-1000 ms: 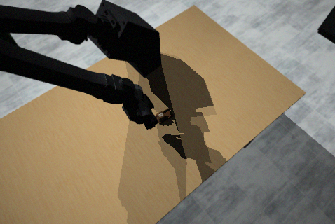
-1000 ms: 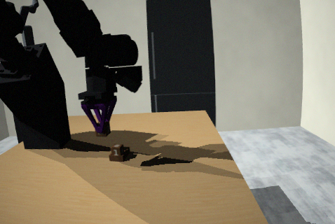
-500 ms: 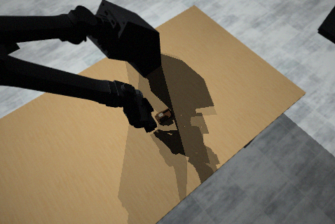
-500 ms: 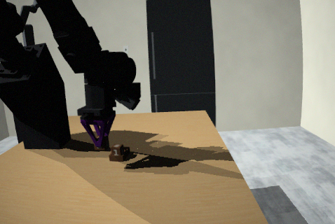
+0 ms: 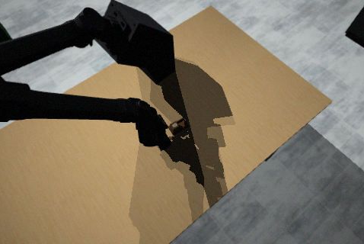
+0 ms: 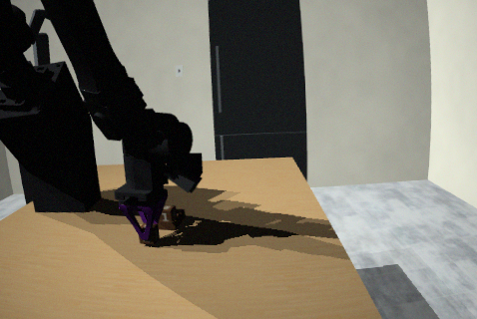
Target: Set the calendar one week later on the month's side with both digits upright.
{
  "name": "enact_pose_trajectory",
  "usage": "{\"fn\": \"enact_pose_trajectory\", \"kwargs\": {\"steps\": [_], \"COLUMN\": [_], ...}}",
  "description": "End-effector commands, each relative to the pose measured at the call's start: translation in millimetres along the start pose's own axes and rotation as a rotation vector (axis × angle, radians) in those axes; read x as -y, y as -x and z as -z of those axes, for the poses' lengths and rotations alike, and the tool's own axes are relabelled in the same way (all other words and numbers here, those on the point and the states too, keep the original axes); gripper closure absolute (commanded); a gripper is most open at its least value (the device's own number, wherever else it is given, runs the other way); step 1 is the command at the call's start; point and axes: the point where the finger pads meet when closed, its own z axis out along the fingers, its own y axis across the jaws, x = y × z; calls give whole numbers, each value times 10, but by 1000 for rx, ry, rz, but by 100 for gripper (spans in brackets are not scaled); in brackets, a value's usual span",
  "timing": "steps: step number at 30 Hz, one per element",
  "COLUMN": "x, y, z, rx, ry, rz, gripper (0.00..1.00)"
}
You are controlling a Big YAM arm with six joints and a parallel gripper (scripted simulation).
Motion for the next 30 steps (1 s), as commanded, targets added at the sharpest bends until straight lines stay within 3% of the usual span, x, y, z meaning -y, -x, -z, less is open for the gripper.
{"fn": "enact_pose_trajectory", "kwargs": {"steps": [1,2,8,30], "x": [18,37,19,20], "y": [101,259,107,107], "z": [-10,100,-20,-19], "rx": [30,73,34,34], "ry": [-7,-15,-9,-9], "rz": [21,22,24,24], "gripper": [75,75,75,75]}}
